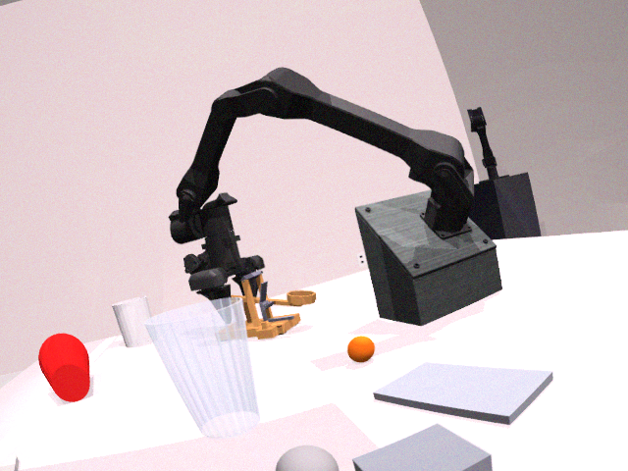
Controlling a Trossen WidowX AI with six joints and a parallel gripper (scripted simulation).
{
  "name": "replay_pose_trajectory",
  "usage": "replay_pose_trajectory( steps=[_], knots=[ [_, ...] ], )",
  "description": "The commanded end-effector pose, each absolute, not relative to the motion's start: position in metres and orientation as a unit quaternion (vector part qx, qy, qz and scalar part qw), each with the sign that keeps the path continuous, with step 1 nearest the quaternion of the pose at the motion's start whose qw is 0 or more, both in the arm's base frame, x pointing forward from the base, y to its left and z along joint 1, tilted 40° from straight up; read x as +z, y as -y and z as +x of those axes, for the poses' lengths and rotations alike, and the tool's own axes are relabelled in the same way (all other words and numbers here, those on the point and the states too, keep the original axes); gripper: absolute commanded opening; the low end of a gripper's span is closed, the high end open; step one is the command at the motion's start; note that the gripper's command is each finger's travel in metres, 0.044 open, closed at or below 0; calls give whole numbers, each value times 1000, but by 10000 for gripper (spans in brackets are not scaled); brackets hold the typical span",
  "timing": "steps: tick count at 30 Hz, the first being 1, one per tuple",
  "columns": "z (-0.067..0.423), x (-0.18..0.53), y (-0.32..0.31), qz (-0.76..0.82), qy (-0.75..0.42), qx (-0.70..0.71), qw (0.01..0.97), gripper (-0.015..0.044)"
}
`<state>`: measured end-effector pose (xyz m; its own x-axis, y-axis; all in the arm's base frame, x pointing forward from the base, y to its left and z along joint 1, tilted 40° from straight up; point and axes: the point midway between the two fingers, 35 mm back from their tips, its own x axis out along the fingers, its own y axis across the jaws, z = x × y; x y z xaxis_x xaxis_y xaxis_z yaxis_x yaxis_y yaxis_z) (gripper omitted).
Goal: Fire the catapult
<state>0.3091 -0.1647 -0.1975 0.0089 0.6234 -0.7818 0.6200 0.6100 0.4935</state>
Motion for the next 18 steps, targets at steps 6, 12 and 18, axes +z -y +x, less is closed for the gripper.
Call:
replay_pose_trajectory(
  steps=[6, 12, 18],
  knots=[
    [309, -197, 165, 442, -704, 2, 556, 282],
    [309, -197, 165, 442, -704, 2, 556, 145],
    [309, -195, 166, 442, -704, 1, 556, 85]
  ],
)
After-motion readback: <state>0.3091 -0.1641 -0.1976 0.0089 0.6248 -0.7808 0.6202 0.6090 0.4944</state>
